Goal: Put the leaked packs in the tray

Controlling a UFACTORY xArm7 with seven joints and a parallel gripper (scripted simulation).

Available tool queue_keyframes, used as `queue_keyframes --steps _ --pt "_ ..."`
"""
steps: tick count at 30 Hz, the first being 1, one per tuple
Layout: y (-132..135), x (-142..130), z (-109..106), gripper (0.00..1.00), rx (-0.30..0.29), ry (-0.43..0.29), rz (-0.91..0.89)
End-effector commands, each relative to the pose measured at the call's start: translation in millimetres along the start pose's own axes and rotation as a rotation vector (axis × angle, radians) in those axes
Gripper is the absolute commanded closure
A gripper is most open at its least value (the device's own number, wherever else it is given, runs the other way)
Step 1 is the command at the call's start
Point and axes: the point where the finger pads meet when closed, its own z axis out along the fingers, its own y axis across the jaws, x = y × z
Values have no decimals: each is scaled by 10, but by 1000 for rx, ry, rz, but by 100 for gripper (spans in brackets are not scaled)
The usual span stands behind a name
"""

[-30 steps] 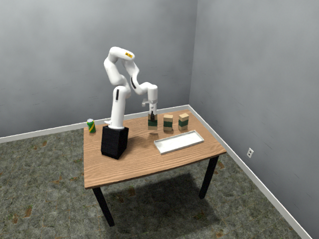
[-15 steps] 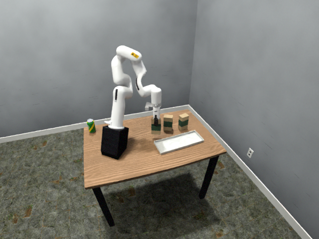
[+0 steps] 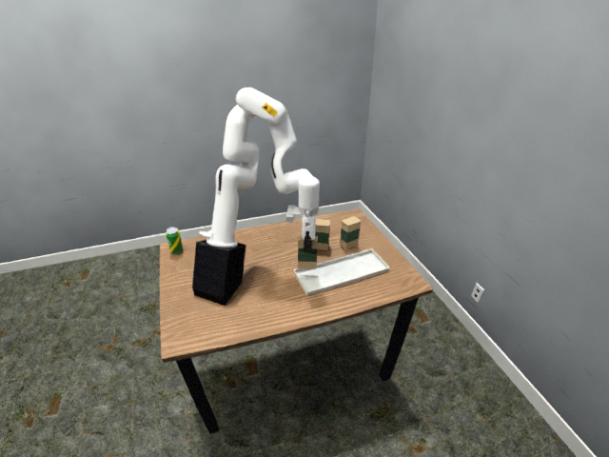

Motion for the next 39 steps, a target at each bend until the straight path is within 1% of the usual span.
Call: queue_keyframes --steps 1,8,29,34,39 --pt "-214 -163 38 75 -3 5 -1" --pt "-329 -228 39 75 -3 5 -1" --pt "-336 -232 44 75 -3 5 -1" --pt "-336 -232 89 75 -3 5 -1" --pt "-336 -231 183 75 -3 5 -1"
